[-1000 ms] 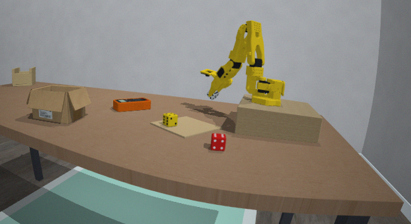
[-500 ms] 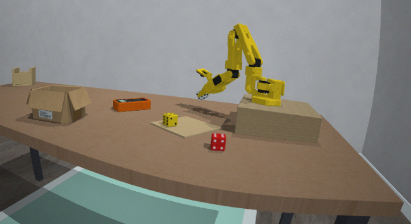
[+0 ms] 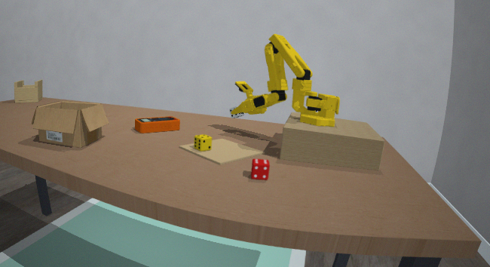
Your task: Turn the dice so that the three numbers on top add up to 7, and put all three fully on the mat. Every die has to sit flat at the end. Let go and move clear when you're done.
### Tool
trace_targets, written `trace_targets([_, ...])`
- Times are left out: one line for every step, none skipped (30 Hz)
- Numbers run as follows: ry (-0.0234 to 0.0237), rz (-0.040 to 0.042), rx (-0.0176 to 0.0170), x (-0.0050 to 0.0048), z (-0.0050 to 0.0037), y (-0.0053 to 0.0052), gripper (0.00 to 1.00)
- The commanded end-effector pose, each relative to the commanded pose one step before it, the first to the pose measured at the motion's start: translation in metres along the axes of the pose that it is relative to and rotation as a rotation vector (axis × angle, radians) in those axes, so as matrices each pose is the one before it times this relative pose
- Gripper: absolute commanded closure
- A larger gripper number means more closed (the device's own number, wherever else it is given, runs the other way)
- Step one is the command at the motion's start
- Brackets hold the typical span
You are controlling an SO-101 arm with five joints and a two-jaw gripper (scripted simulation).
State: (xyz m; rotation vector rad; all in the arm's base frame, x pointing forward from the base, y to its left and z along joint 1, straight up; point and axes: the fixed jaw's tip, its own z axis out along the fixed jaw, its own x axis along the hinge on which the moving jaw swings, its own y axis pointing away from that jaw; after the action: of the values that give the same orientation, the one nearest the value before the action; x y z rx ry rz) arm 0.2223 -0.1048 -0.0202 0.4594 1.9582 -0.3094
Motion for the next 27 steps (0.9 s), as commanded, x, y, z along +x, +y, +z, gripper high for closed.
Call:
trace_targets([-0.01971,0.00653,-0.01005,-0.001771,0.000934,0.00277,1.00])
trace_targets([0.00000,0.00000,0.00000,0.000000,0.000000,0.00000,1.00])
trace_targets([0.00000,0.00000,0.00002,0.000000,0.000001,0.00000,1.00])
trace_targets([0.00000,0.00000,0.00000,0.000000,0.000000,0.00000,1.00])
trace_targets([0.00000,0.00000,0.00000,0.000000,0.000000,0.00000,1.00])
trace_targets([0.00000,0.00000,0.00000,0.000000,0.000000,0.00000,1.00])
trace_targets([0.00000,0.00000,0.00000,0.000000,0.000000,0.00000,1.00])
trace_targets([0.00000,0.00000,0.00000,0.000000,0.000000,0.00000,1.00])
trace_targets([0.00000,0.00000,0.00000,0.000000,0.000000,0.00000,1.00])
trace_targets([0.00000,0.00000,0.00000,0.000000,0.000000,0.00000,1.00])
trace_targets([0.00000,0.00000,0.00000,0.000000,0.000000,0.00000,1.00])
trace_targets([0.00000,0.00000,0.00000,0.000000,0.000000,0.00000,1.00])
trace_targets([0.00000,0.00000,0.00000,0.000000,0.000000,0.00000,1.00])
trace_targets([0.00000,0.00000,0.00000,0.000000,0.000000,0.00000,1.00])
trace_targets([0.00000,0.00000,0.00000,0.000000,0.000000,0.00000,1.00])
trace_targets([0.00000,0.00000,0.00000,0.000000,0.000000,0.00000,1.00])
trace_targets([0.00000,0.00000,0.00000,0.000000,0.000000,0.00000,1.00])
trace_targets([0.00000,0.00000,0.00000,0.000000,0.000000,0.00000,1.00])
trace_targets([0.00000,0.00000,0.00000,0.000000,0.000000,0.00000,1.00])
trace_targets([-0.02090,0.00926,-0.01838,-0.004367,0.001563,0.00495,1.00])
trace_targets([0.00000,0.00000,0.00000,0.000000,0.000000,0.00000,1.00])
trace_targets([0.00000,0.00000,0.00000,0.000000,0.000000,0.00000,1.00])
trace_targets([0.00000,0.00000,0.00000,0.000000,0.000000,0.00000,1.00])
trace_targets([0.00000,0.00000,0.00000,0.000000,0.000000,0.00000,1.00])
trace_targets([0.00000,0.00000,0.00000,0.000000,0.000000,0.00000,1.00])
trace_targets([0.00000,0.00000,0.00000,0.000000,0.000000,0.00000,1.00])
trace_targets([0.00000,0.00000,0.00000,0.000000,0.000000,0.00000,1.00])
